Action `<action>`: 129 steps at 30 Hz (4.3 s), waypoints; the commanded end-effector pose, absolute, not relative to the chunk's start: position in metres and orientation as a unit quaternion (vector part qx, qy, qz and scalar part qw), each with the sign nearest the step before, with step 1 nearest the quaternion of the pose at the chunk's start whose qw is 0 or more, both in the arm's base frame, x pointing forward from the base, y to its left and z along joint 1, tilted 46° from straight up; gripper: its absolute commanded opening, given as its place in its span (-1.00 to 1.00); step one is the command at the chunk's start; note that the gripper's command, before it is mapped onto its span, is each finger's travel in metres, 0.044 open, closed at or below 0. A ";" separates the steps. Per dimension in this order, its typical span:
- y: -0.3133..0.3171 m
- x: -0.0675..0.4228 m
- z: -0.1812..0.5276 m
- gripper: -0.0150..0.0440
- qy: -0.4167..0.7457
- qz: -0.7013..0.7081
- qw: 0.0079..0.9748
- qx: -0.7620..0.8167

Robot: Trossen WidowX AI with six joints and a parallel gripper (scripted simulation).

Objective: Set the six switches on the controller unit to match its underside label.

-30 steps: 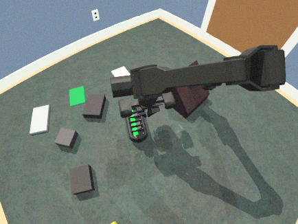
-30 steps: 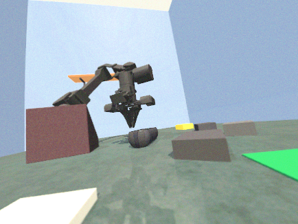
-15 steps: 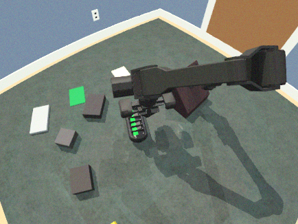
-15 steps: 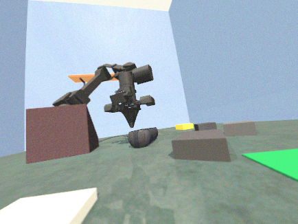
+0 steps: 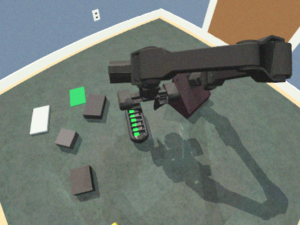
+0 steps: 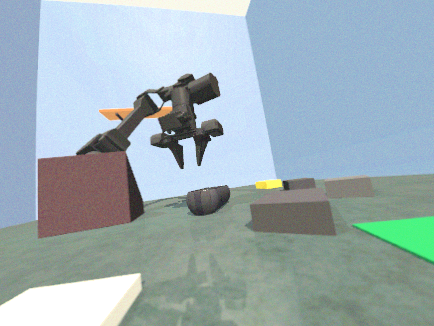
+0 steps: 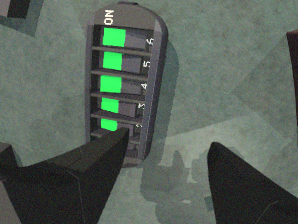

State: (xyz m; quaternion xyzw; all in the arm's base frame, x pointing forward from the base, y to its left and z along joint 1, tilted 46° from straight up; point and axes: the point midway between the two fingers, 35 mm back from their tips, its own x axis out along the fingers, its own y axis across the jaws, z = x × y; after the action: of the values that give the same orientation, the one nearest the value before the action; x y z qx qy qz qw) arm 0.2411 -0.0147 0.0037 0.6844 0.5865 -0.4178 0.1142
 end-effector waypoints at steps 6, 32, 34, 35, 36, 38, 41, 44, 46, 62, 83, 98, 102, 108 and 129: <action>-0.017 0.241 0.006 -0.05 0.588 -0.418 0.116 0.683; -0.016 0.241 0.006 0.40 0.588 -0.418 0.114 0.683; -0.016 0.241 0.006 0.58 0.588 -0.418 0.114 0.683; -0.016 0.241 0.006 0.67 0.588 -0.418 0.114 0.683; -0.016 0.241 0.006 0.75 0.588 -0.418 0.114 0.683; -0.016 0.241 0.006 0.93 0.588 -0.418 0.114 0.683; -0.016 0.241 0.006 1.00 0.588 -0.418 0.114 0.683; -0.004 0.243 0.004 0.73 0.568 -0.425 0.131 0.692; 0.012 0.246 0.003 0.56 0.542 -0.427 0.150 0.708; 0.058 0.248 0.008 -0.49 0.480 -0.394 0.173 0.764; 0.075 0.249 -0.010 -0.49 0.480 -0.396 0.173 0.763; 0.092 0.247 -0.026 -0.49 0.481 -0.395 0.173 0.763; 0.096 0.246 -0.029 -0.49 0.481 -0.395 0.172 0.763; 0.096 0.246 -0.030 -0.49 0.481 -0.395 0.172 0.763; 0.094 0.254 -0.032 -0.49 0.481 -0.395 0.172 0.763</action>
State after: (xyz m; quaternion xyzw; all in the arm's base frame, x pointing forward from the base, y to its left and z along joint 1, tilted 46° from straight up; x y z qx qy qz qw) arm 0.2510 0.0948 -0.0317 0.7626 0.4820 -0.3961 0.1708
